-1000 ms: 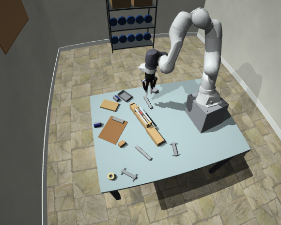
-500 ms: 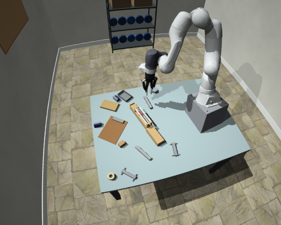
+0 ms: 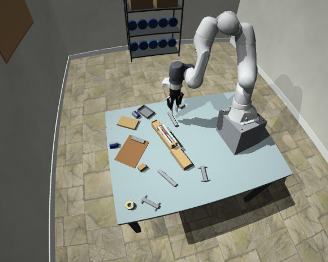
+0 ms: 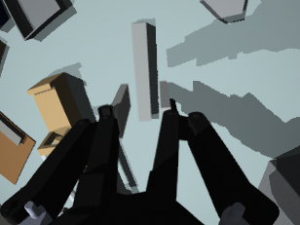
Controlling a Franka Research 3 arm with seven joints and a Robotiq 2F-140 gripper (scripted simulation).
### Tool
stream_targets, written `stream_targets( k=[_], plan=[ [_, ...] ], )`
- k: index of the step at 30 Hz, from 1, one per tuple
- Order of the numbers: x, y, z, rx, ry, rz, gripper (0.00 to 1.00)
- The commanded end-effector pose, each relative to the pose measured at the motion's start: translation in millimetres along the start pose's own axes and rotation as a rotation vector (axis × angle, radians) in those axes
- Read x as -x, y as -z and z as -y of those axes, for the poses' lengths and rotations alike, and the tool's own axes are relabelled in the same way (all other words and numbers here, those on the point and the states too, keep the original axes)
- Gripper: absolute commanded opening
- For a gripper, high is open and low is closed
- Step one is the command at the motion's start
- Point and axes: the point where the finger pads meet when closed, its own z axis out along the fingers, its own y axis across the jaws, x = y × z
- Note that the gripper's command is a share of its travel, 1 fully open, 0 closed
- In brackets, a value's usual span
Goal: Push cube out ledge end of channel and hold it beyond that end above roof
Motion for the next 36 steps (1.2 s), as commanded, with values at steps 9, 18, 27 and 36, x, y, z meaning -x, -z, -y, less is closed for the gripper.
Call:
stream_targets(
  k=[9, 18, 27, 36],
  plan=[
    [-2, -53.3, 6, -0.015, -0.031, -0.013, 0.23],
    [-2, -59.7, 6, -0.015, -0.031, -0.013, 0.23],
    [-2, -75.2, 6, -0.015, -0.031, -0.013, 0.23],
    [-2, -81.8, 6, -0.015, -0.031, -0.013, 0.23]
  ],
)
